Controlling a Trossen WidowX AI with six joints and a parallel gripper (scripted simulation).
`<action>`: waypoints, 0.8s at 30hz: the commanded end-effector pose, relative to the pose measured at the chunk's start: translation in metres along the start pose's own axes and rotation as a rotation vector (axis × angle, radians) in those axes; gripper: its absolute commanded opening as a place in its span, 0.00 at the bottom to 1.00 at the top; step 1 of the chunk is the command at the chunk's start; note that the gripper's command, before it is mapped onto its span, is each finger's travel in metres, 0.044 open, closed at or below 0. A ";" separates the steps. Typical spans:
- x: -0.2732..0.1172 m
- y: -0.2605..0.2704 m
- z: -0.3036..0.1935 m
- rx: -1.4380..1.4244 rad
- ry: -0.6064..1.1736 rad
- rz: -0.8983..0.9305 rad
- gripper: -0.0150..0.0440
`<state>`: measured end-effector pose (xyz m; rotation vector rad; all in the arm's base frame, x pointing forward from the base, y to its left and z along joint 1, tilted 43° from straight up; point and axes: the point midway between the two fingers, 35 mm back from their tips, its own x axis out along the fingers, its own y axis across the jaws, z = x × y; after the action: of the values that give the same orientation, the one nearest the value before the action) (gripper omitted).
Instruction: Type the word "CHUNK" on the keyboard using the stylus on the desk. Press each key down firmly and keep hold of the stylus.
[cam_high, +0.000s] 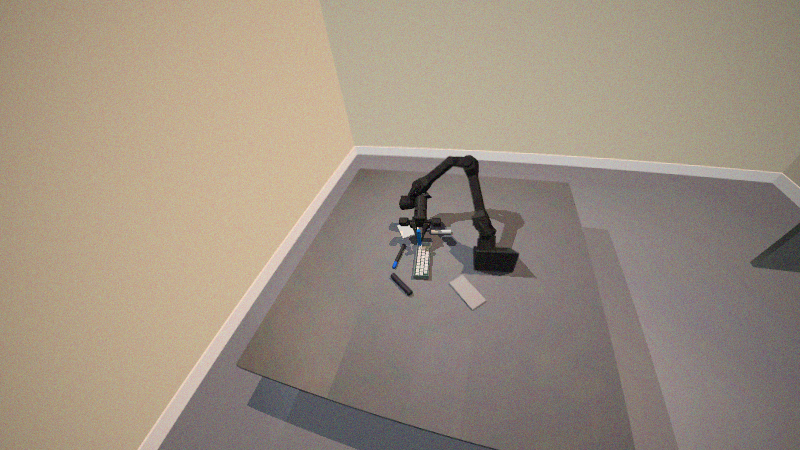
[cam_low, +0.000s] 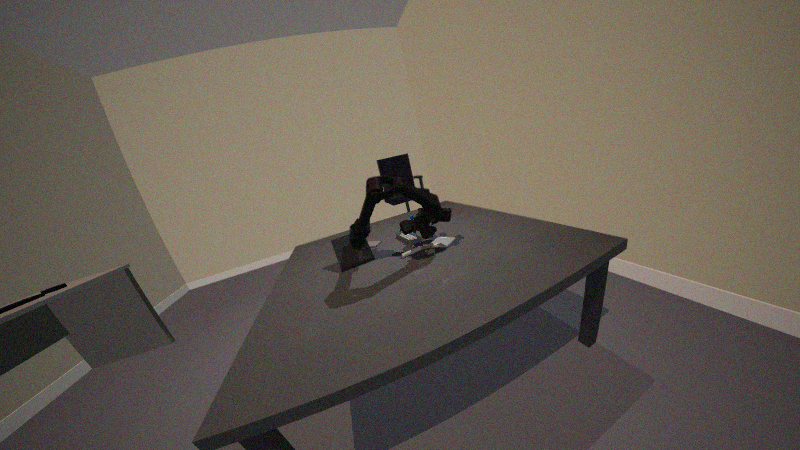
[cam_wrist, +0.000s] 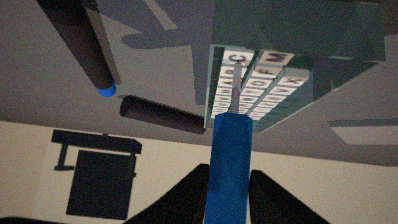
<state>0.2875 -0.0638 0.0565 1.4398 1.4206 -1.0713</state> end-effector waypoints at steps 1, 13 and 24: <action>-0.010 0.001 -0.015 -0.005 -0.003 0.006 0.39; -0.017 0.001 -0.028 -0.005 -0.003 0.006 0.39; 0.006 0.002 -0.040 -0.006 -0.003 0.005 0.25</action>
<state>0.2907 -0.0364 0.0711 1.4366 1.4057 -1.0668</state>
